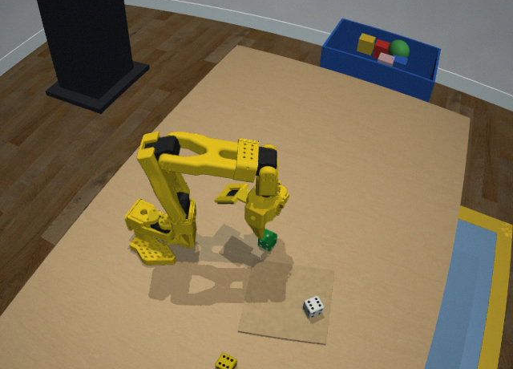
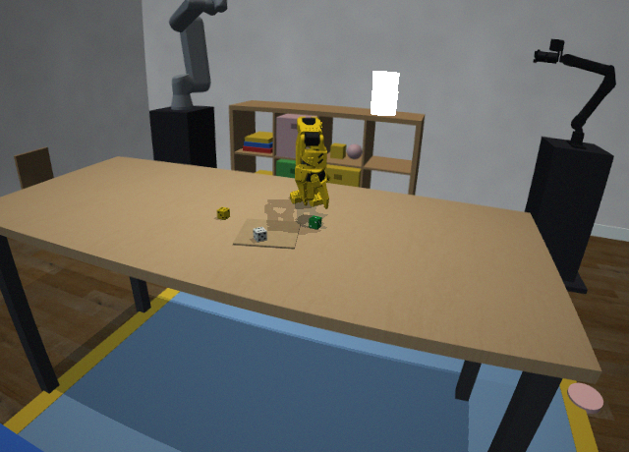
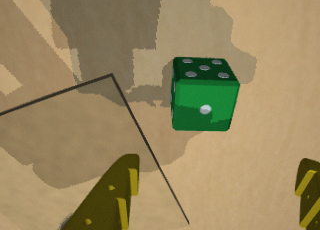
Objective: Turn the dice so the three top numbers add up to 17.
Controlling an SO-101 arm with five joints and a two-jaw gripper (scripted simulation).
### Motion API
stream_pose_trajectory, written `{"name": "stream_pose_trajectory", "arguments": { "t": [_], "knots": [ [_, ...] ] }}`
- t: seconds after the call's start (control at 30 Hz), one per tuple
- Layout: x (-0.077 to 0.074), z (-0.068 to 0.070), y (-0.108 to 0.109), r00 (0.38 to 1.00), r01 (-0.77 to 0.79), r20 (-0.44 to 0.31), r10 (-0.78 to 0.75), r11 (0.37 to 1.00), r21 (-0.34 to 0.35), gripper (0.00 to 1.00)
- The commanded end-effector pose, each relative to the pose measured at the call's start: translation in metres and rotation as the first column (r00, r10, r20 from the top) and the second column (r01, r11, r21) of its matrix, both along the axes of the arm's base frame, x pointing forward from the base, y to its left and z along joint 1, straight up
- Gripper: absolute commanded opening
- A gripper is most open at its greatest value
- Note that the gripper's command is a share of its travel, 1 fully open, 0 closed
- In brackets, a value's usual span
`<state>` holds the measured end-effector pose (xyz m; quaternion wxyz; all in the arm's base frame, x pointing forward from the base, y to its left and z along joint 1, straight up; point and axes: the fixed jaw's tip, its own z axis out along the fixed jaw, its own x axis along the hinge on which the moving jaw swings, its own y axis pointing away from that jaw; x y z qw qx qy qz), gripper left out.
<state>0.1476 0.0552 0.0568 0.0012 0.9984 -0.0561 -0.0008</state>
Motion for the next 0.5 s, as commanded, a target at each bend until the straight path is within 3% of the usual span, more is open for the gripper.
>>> {"name": "stream_pose_trajectory", "arguments": {
  "t": [0.0,0.47],
  "knots": [
    [0.002,0.004,0.003,0.999,-0.021,0.038,0.021,1.0,0.017,0.31],
    [0.004,-0.01,0.004,0.999,-0.021,0.038,0.021,1.0,0.017,0.31]
  ]
}}
